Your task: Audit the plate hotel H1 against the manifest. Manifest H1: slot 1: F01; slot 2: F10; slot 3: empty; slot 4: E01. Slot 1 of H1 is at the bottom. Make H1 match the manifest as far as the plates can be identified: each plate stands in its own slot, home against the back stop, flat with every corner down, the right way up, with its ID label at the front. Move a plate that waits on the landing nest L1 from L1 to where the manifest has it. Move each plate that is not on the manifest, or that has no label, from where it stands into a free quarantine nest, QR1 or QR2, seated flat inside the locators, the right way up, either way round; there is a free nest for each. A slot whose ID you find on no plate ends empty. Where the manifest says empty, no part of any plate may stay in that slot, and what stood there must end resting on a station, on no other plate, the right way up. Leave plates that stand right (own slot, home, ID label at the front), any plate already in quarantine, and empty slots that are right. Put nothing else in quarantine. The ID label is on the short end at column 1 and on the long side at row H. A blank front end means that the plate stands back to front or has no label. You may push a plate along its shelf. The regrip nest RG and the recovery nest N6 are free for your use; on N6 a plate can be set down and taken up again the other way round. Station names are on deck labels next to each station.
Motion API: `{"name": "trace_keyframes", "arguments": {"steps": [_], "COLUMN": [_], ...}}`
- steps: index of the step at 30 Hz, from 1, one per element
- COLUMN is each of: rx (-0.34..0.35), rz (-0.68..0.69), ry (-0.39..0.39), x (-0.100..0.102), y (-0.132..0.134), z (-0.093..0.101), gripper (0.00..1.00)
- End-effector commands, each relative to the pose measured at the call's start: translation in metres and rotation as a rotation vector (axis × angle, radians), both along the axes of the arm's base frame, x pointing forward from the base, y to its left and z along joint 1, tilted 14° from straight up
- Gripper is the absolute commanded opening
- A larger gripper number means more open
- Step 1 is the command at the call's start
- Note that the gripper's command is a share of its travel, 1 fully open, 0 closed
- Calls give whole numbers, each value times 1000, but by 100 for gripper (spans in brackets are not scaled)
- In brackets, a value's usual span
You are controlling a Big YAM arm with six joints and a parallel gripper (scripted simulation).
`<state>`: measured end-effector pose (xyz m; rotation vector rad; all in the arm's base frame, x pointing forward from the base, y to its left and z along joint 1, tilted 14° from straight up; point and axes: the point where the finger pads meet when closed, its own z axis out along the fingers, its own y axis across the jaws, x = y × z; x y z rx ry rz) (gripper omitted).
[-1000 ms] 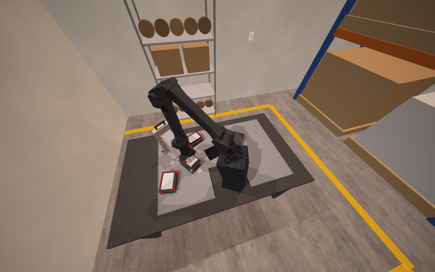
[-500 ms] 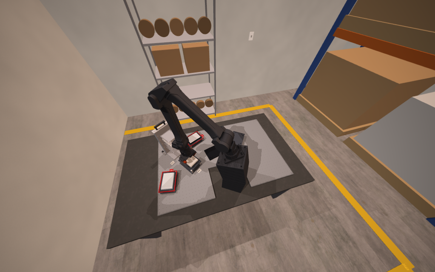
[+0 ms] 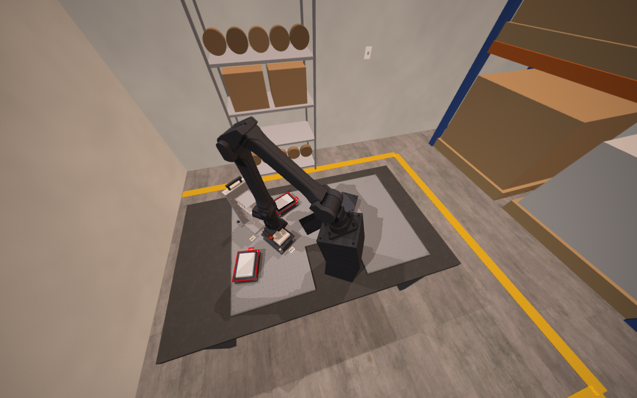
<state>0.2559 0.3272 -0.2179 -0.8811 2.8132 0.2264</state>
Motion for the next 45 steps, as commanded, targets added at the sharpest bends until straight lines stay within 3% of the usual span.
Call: {"name": "trace_keyframes", "arguments": {"steps": [1, 7, 19, 24, 25, 37, 38, 45], "rx": [10, 16, 8, 10, 10, 10, 11, 12], "rz": [0, 1, 0, 0, 0, 0, 1, 1], "ry": [-7, -12, -5, -9, -9, -9, -8, -9], "x": [-1, 0, -1, 4, 4, 4, -1, -2], "y": [8, 10, 9, 7, 7, 7, 8, 5], "z": [-3, 1, -13, -7, -7, -7, 2, 18], "gripper": [86, 86, 86, 86, 100, 100, 100, 100]}}
